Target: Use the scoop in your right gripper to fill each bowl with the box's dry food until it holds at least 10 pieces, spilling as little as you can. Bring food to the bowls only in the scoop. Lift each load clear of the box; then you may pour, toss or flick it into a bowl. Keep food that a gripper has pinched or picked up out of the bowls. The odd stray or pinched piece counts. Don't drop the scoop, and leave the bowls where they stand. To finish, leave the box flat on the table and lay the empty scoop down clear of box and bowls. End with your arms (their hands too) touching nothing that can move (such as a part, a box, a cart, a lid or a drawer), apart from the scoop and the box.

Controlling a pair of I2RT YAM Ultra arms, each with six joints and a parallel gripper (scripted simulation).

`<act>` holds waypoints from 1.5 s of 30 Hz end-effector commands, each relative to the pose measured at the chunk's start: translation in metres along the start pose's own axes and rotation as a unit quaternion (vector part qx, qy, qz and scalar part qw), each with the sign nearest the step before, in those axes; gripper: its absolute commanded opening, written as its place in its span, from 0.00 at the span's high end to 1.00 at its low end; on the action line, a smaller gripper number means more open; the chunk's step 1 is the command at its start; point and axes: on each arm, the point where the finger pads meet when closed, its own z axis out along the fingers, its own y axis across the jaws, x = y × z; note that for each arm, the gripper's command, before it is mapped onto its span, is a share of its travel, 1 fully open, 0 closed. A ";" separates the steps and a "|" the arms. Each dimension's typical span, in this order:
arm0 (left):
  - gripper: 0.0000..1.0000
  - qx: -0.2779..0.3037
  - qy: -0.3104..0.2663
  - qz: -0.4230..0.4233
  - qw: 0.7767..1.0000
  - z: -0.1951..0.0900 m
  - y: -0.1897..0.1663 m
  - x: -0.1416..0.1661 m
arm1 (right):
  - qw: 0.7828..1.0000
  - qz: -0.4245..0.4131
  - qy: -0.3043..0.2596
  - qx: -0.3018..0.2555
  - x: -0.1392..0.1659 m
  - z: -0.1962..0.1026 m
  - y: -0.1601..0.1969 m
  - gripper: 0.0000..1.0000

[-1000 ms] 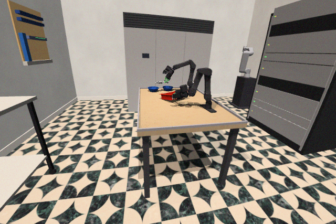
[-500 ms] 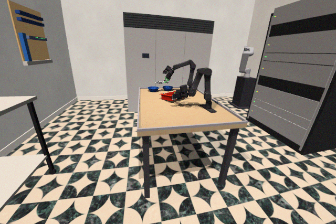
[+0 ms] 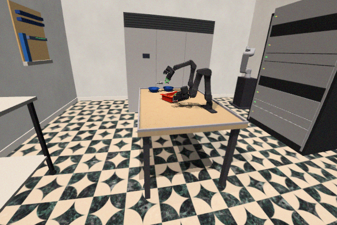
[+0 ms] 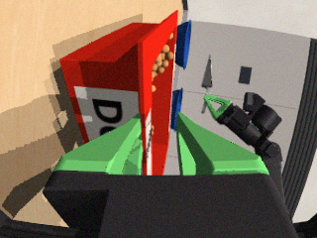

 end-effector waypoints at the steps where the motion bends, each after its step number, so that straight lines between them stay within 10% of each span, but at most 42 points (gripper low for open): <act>1: 0.74 0.029 -0.003 0.034 0.999 0.002 -0.017 -0.008 | 0.999 0.001 -0.045 0.000 -0.025 -0.017 -0.003 1.00; 45: 0.74 0.022 -0.011 0.028 0.999 -0.029 0.016 -0.002 | 0.999 0.001 -0.045 0.000 -0.025 -0.017 -0.003 1.00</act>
